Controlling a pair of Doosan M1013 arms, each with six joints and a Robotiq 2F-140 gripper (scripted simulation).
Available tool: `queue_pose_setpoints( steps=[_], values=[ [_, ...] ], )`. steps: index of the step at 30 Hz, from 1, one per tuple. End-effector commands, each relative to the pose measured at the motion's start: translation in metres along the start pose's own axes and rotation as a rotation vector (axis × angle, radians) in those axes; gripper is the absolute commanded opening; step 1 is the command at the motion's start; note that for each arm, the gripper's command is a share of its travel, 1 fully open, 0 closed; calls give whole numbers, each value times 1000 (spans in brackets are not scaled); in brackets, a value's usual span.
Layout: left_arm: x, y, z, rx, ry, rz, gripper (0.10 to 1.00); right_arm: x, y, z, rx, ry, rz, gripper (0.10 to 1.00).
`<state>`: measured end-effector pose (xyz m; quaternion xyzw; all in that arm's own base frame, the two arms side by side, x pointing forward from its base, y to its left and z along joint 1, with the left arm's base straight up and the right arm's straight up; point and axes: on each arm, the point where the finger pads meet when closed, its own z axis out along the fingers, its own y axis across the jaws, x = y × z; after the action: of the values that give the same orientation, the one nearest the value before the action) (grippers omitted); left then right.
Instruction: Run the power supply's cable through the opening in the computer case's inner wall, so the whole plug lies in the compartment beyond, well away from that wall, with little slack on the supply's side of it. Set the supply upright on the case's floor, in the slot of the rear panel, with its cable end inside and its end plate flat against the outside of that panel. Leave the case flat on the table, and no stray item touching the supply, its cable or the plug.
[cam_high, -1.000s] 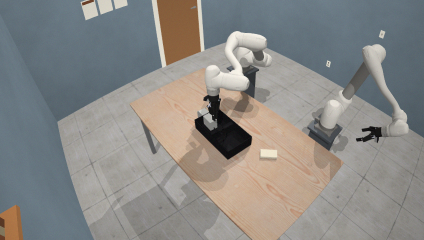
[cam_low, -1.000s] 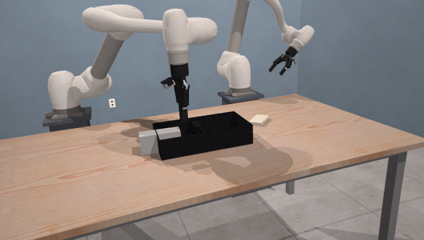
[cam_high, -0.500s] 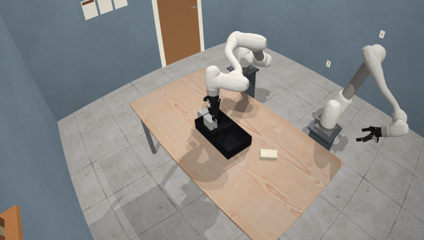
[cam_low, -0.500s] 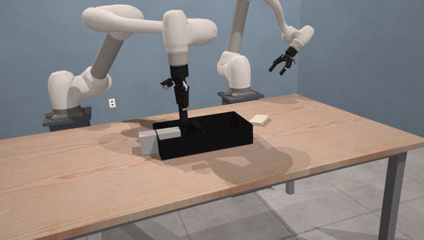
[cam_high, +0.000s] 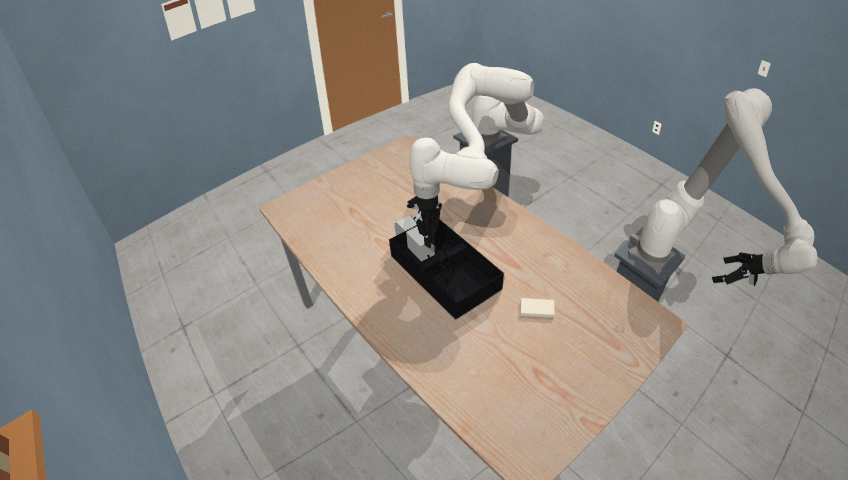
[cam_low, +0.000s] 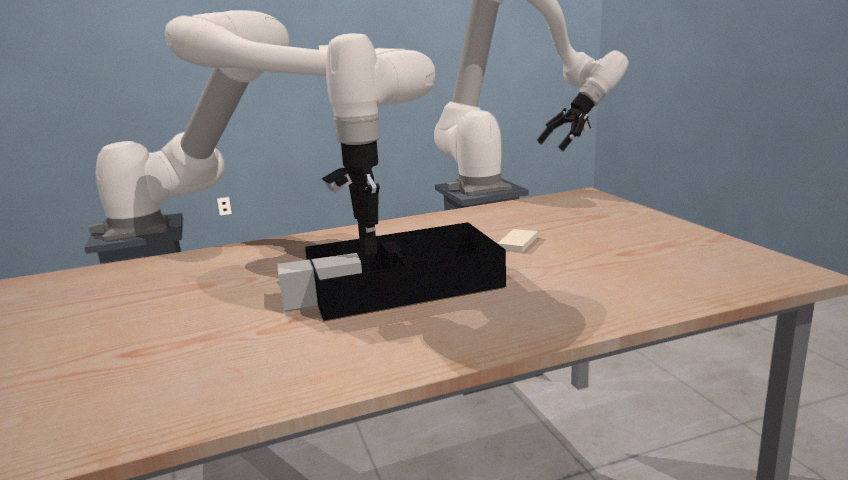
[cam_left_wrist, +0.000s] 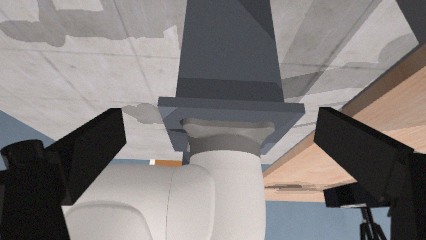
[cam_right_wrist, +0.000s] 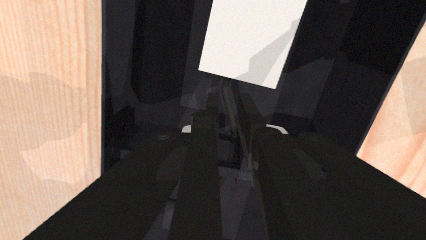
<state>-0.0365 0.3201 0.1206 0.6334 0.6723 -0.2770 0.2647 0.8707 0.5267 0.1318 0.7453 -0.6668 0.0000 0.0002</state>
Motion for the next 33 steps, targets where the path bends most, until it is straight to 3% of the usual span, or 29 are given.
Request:
queue_pose_setpoints(
  steps=[1,18,33],
  values=[
    [0,0,0,0,1,0,1000,0,0,7,2,-1,0,196],
    [0,0,0,0,1,0,1000,0,0,61,2,-1,0,196],
    [0,0,0,0,1,0,1000,0,0,89,2,-1,0,196]
  ],
)
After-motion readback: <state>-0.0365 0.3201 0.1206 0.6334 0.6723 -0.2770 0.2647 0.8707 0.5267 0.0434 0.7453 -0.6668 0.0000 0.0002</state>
